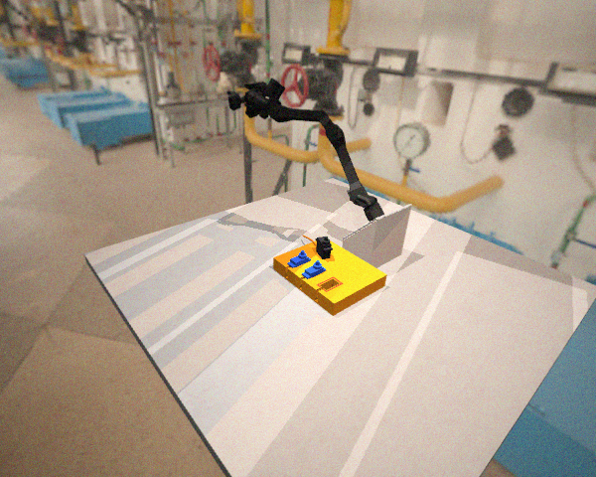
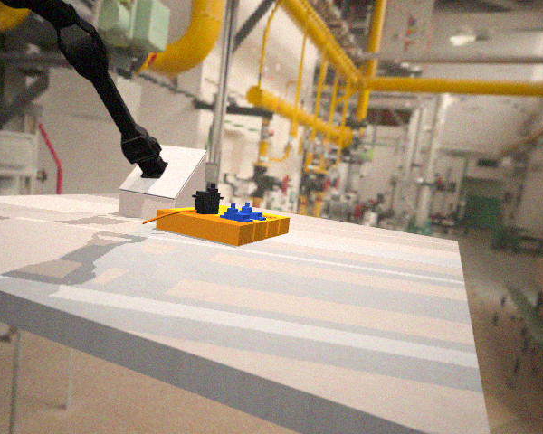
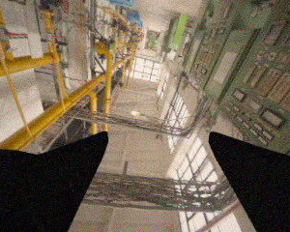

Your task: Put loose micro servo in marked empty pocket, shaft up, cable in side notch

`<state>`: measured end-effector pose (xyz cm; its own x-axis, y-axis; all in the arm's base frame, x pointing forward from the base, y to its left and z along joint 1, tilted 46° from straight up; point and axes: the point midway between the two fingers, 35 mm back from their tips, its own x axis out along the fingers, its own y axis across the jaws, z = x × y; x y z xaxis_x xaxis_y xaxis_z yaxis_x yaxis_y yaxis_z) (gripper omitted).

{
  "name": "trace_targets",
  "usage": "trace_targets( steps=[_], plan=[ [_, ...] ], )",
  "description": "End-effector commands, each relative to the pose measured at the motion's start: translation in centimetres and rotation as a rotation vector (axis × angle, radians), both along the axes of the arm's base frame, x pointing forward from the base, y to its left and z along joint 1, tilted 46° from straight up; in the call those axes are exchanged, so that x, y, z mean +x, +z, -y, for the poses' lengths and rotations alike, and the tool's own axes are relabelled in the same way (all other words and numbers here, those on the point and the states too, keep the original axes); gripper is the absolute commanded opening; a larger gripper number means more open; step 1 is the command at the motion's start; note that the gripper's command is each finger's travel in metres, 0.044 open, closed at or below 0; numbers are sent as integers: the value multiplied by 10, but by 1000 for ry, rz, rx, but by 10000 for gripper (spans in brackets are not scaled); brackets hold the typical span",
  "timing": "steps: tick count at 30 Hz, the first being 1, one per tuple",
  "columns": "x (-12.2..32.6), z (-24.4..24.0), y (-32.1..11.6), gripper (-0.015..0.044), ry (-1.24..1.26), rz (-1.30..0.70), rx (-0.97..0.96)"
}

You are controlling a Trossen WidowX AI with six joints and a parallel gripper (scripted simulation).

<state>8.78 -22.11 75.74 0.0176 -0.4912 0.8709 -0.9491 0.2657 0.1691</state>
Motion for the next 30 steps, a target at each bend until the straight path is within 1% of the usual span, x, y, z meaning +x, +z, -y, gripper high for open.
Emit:
trace_targets(
  steps=[1, 5, 10, 13, 21, 30],
  plan=[
    [21, 14, -13, 440, 31, -42, 63],
    [49, 34, -34, 440, 76, -89, 157],
    [80, 44, -55, 440, 140, -145, 232],
    [102, 55, -75, 440, 165, -190, 304],
    [166, 74, -144, 440, 239, -338, 515],
    [228, 70, -226, 440, 290, -541, 713]
  ],
)
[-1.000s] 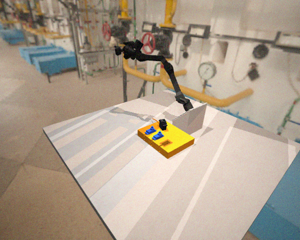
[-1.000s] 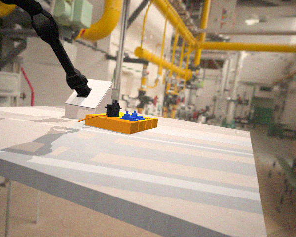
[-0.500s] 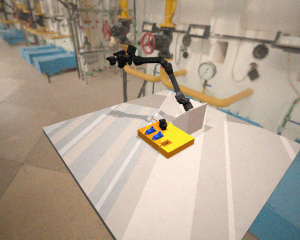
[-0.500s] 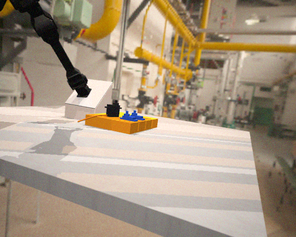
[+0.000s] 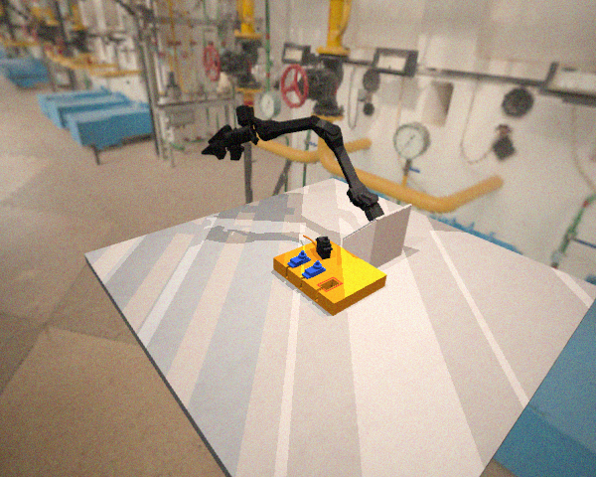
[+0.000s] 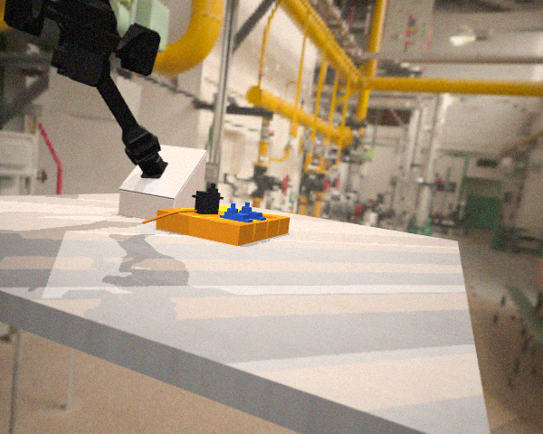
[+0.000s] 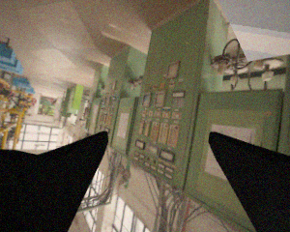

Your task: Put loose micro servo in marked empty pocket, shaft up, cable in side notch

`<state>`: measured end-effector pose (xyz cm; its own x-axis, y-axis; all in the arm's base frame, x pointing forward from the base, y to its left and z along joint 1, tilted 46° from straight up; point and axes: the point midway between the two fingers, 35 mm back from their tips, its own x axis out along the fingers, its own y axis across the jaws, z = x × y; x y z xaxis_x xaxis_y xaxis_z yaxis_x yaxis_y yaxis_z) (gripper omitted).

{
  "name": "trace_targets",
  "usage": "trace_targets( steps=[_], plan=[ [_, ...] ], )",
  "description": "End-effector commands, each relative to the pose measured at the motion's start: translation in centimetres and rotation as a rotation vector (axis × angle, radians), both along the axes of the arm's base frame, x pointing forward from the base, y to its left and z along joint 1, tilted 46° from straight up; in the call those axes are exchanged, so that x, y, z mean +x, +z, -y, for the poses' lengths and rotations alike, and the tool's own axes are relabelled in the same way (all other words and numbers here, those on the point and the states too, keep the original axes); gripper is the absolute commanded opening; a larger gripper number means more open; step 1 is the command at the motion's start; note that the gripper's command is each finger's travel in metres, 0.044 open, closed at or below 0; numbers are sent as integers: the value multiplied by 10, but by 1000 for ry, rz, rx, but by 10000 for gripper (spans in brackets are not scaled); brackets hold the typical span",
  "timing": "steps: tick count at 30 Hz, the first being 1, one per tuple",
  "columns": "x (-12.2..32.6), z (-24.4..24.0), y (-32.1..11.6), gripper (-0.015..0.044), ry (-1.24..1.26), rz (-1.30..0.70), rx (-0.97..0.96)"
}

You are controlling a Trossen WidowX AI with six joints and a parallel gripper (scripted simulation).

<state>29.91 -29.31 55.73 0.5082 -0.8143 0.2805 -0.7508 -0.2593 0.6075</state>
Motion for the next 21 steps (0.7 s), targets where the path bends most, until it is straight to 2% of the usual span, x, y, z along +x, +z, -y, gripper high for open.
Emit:
trace_targets(
  steps=[1, 11, 21],
  plan=[
    [23, -4, -35, 440, 27, -86, 71],
    [73, -33, -137, 440, 104, -353, 249],
    [95, -81, -234, 440, 163, -647, 370]
  ],
)
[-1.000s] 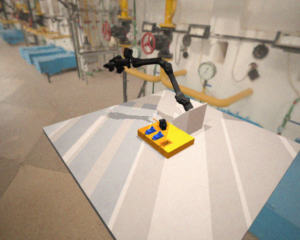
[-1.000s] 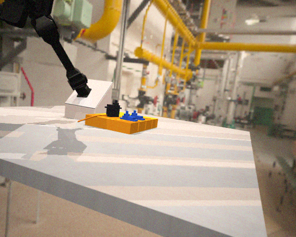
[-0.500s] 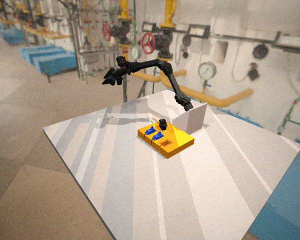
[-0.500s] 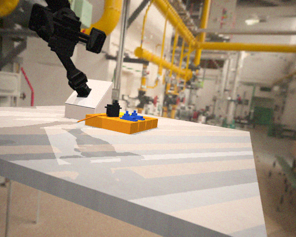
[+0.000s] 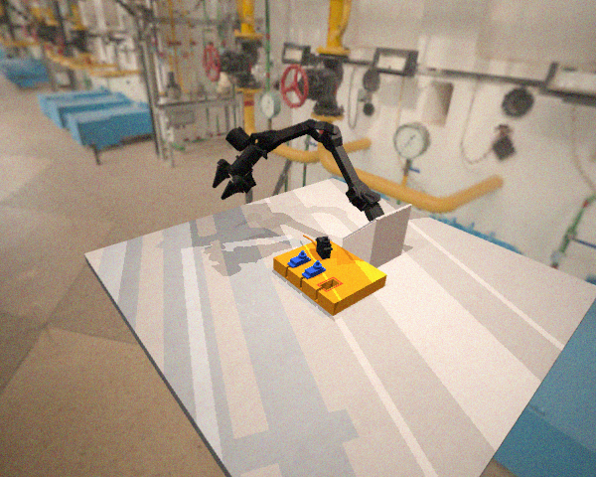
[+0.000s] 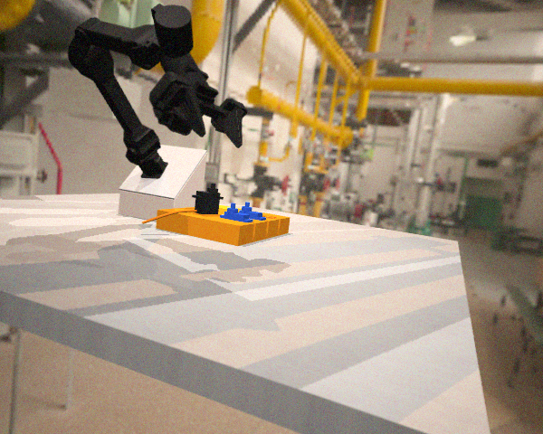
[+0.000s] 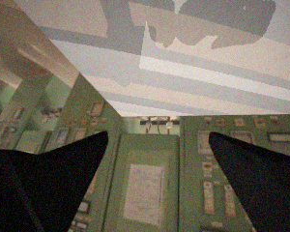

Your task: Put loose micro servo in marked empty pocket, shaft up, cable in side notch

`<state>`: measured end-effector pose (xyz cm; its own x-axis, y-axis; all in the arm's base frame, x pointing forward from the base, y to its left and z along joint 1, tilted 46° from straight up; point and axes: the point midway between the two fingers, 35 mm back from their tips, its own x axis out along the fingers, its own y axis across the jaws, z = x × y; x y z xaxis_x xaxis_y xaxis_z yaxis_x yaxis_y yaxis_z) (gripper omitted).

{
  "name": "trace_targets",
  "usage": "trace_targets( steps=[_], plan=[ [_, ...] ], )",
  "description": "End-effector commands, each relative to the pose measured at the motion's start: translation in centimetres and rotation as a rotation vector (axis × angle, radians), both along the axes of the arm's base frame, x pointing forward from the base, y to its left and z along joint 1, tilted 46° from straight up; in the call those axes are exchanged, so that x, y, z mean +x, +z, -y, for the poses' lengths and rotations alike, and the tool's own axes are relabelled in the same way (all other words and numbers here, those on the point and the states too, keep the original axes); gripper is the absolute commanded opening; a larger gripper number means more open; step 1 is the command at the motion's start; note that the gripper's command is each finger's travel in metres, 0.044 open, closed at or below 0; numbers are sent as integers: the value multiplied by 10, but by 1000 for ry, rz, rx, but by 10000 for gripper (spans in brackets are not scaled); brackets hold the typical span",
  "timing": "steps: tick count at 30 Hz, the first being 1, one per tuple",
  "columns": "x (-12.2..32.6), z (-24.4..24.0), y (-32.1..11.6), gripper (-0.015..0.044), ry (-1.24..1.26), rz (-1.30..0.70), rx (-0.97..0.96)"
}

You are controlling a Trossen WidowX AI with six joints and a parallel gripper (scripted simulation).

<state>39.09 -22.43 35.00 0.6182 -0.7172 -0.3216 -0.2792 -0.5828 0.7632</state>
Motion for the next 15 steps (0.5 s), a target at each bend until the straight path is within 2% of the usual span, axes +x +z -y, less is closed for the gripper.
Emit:
trace_targets(
  steps=[1, 15],
  plan=[
    [4, -17, -36, 440, 22, -109, 38],
    [-16, -92, -154, 440, 131, -552, 105]
  ],
)
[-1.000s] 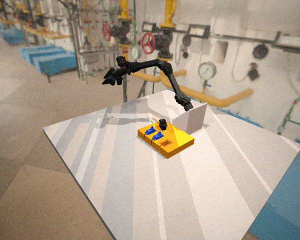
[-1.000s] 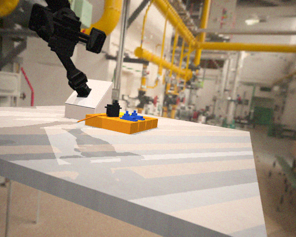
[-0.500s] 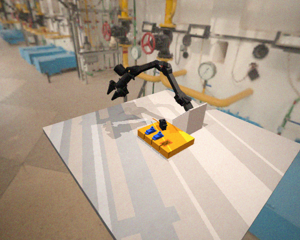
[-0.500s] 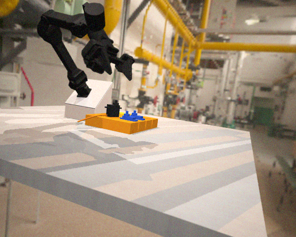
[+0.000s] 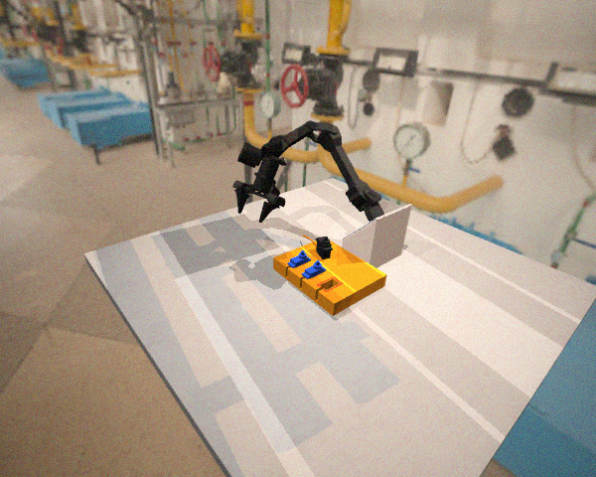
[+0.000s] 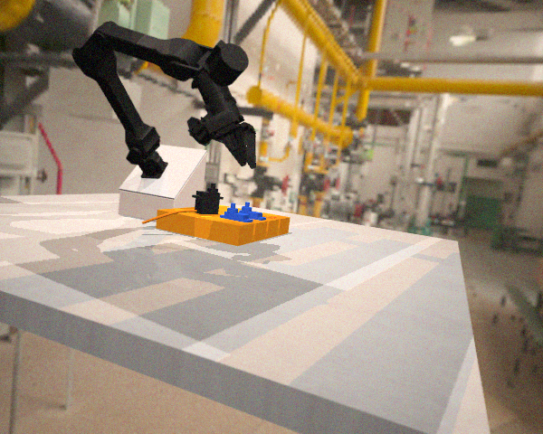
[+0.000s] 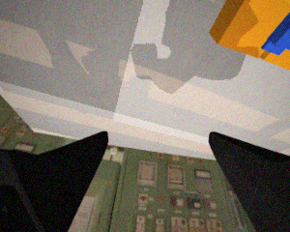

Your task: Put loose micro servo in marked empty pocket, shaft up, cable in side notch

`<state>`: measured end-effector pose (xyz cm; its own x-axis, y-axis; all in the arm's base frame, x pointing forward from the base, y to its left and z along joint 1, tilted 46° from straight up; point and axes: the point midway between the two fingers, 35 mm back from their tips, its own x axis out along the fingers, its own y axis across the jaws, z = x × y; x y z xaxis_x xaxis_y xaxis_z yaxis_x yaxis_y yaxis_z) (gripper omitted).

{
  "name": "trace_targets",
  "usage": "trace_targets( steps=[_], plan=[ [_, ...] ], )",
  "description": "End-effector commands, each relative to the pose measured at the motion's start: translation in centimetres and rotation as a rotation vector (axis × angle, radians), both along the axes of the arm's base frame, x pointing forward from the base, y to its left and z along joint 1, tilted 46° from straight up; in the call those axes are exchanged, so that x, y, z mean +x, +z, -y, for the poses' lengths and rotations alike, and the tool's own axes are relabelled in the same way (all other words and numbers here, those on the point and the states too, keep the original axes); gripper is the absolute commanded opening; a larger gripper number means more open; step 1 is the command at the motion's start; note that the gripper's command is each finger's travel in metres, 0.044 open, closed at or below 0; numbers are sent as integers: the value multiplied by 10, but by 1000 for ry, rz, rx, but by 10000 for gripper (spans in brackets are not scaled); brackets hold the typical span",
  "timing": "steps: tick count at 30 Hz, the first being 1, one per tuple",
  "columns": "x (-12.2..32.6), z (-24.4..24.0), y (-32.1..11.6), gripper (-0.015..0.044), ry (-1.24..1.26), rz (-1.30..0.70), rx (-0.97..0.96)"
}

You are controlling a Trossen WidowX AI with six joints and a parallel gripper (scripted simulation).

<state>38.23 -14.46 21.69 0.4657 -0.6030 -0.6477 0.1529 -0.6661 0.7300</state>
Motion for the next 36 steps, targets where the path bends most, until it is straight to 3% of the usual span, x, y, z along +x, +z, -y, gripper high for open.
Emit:
trace_targets(
  steps=[1, 18, 31, 36],
  plan=[
    [-11, -17, -28, 440, 25, -115, 4],
    [-91, -81, -116, 440, 191, -644, -72],
    [-163, -100, -141, 440, 312, -1021, -226],
    [-167, -99, -143, 440, 318, -1040, -236]
  ],
)
